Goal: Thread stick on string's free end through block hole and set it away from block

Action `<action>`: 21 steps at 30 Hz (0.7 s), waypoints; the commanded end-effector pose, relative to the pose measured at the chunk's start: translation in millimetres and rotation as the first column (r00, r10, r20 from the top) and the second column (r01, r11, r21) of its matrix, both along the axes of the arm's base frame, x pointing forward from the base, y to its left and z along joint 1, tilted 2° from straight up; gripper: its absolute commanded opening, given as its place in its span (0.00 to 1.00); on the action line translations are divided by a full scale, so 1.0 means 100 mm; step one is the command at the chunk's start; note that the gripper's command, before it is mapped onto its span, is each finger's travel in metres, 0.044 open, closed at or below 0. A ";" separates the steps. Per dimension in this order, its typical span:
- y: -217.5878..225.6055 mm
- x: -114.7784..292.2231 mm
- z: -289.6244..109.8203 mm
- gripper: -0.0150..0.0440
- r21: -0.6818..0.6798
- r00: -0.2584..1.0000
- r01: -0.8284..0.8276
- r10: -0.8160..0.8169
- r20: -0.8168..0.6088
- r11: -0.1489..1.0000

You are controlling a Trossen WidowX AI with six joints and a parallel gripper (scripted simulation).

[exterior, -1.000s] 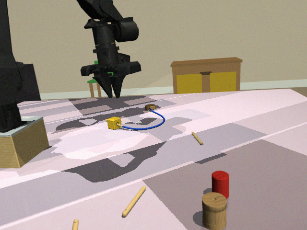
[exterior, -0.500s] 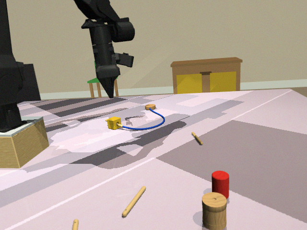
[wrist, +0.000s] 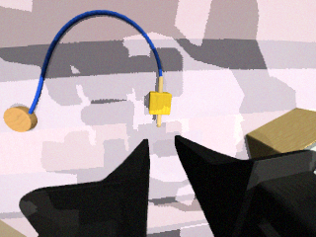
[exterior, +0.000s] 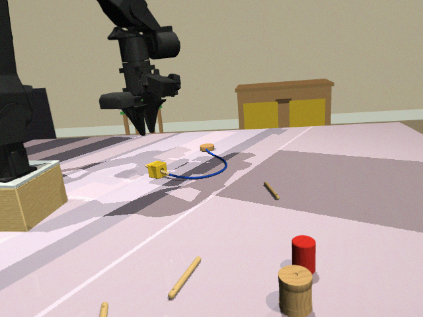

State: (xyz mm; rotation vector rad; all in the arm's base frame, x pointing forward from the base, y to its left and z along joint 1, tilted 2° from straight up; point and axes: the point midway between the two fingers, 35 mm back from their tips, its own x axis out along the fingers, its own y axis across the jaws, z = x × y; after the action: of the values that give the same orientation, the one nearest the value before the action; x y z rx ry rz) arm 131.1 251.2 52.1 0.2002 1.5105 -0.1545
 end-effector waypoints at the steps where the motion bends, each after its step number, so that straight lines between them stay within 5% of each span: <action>1: -0.03 -0.06 -0.03 0.46 -0.007 0.992 0.126 -0.126 -0.017 0.992; 21: -0.01 -0.04 -0.24 0.46 -0.007 0.992 0.126 -0.126 -0.017 0.992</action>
State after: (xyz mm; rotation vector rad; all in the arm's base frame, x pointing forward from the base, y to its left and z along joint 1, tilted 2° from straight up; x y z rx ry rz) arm 128.7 252.4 37.3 0.2952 1.5071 -0.2467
